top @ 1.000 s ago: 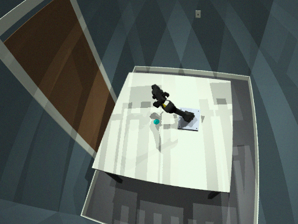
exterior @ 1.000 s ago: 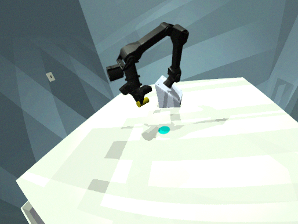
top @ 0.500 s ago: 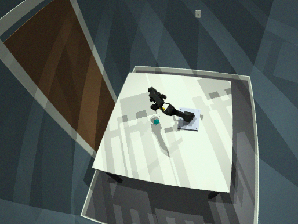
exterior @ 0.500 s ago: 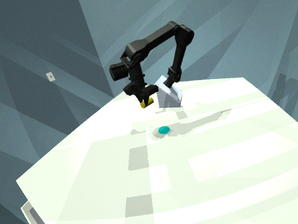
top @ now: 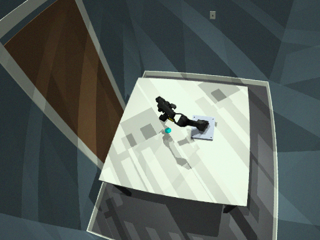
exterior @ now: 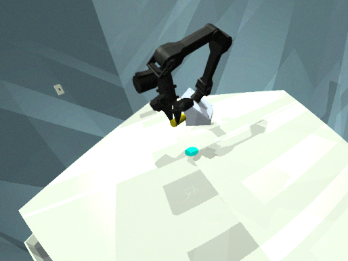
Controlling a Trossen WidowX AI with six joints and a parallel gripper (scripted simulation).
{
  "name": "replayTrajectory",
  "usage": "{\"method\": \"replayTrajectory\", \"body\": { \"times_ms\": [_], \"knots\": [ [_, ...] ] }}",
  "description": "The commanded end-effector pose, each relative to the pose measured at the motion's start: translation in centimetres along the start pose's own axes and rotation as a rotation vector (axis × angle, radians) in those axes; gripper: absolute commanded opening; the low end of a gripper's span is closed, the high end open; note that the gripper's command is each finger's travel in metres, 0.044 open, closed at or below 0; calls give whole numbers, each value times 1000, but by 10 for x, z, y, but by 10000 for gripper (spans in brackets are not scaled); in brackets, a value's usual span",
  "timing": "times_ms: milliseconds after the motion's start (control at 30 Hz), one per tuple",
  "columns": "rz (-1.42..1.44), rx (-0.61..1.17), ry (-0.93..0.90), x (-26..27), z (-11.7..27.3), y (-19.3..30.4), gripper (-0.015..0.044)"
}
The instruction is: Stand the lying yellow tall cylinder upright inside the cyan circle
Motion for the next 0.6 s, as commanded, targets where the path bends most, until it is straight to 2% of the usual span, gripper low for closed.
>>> {"method": "replayTrajectory", "body": {
  "times_ms": [0,567],
  "knots": [
    [6,-7,-2,12,3,-1,105],
    [26,-1,-10,52,6,-3,105]
  ]
}}
Point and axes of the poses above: the point midway between the two fingers, 35 mm back from their tips, its own z axis back along the fingers, its own x axis across the jaws, y = z × x, the point moved 10 cm from there along z, back along the fingers, and after that the axes turned 13 degrees about z, right-handed, at the moved point
